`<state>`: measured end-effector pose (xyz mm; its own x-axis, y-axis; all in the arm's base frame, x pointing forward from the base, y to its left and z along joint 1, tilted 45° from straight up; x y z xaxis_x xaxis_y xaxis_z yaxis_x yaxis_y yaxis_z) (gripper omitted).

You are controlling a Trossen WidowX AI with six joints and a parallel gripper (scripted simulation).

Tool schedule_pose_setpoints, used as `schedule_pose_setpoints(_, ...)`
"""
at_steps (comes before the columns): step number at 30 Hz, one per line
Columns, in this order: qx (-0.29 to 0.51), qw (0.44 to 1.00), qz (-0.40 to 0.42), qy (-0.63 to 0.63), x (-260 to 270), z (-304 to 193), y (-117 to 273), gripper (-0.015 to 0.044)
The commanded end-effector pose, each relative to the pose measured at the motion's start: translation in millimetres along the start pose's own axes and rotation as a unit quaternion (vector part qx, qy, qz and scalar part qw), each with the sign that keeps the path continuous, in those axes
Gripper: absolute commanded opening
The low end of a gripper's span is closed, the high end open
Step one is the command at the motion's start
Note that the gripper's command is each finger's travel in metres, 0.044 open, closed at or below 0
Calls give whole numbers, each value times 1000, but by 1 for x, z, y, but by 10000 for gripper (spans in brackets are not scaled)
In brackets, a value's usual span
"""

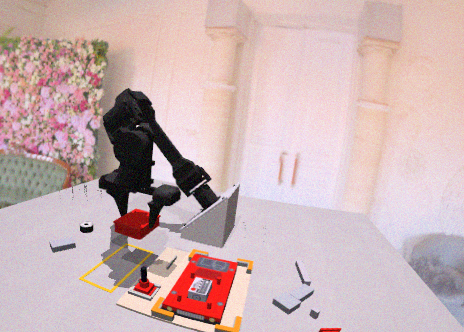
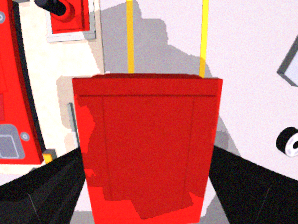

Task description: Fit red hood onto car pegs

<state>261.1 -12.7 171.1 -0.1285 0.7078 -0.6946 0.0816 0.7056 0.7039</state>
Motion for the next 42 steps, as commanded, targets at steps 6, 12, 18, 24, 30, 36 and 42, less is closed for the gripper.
schedule_pose_setpoints(6, -1, 1000, 0, 0, 0, 1, 7, 0)
schedule_pose_setpoints(12, -2, 1000, 2, 4, 9, 13, 10, 0)
schedule_pose_setpoints(18, -4, 1000, 4, 8, 20, 26, 12, 0)
schedule_pose_setpoints(24, -5, 1000, 5, 12, 32, 38, 14, 0)
schedule_pose_setpoints(30, -6, 1000, 7, 16, 45, 50, 16, 0)
schedule_pose_setpoints(36, -7, 1000, 8, 19, 58, 61, 17, 0)
schedule_pose_setpoints(42, -7, 1000, 8, 19, 72, 72, 18, 0)
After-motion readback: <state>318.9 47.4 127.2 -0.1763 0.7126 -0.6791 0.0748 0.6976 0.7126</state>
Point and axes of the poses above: the point midway between the two fingers, 35 mm back from their tips, its own y axis back along the fingers, its own x axis across the jaws, z = x × y, the point moved 9 cm from there along y, back along the fingers, and after that the axes turned 14 degrees about y, right-handed, at the moved point
